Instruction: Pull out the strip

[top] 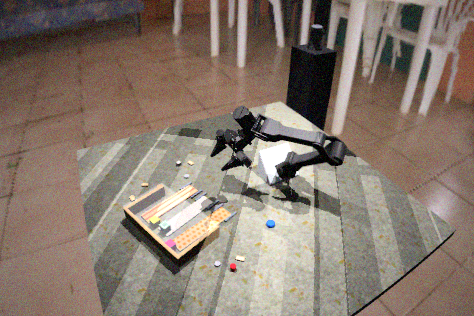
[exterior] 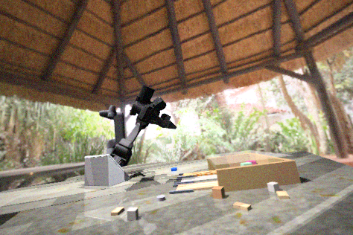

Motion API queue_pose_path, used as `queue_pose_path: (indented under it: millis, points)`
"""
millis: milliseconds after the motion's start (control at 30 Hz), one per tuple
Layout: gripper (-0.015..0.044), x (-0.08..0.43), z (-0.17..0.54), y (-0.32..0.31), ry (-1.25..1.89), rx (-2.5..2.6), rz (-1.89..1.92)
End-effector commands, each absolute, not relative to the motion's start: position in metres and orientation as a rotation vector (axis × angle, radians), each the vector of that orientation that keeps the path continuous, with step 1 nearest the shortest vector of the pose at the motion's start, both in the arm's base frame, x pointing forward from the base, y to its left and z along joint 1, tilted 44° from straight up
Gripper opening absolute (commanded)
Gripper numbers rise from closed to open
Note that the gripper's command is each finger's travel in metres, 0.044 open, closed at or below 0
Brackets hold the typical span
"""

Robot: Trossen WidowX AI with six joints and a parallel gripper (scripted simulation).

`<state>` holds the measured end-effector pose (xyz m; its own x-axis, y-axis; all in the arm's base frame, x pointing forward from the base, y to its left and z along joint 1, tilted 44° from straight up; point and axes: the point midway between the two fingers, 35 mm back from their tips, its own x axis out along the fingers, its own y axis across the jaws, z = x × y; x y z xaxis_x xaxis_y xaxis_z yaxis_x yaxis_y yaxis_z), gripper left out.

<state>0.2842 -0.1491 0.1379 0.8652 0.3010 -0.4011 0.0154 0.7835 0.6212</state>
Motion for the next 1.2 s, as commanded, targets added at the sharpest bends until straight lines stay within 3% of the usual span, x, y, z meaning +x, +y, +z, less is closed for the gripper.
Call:
queue_pose_path:
  millis: [0, 333, 833, 1167]
  points:
    - [0.04, 0.291, 0.146, -0.149, 0.495, 0.751, 0.182]
    - [0.04, 0.291, 0.146, -0.149, 0.495, 0.751, 0.182]
    - [0.0006, 0.364, 0.089, -0.127, 1.001, 0.503, 0.474]
    - [0.0, 0.378, 0.055, -0.097, 1.267, 0.36, 0.758]
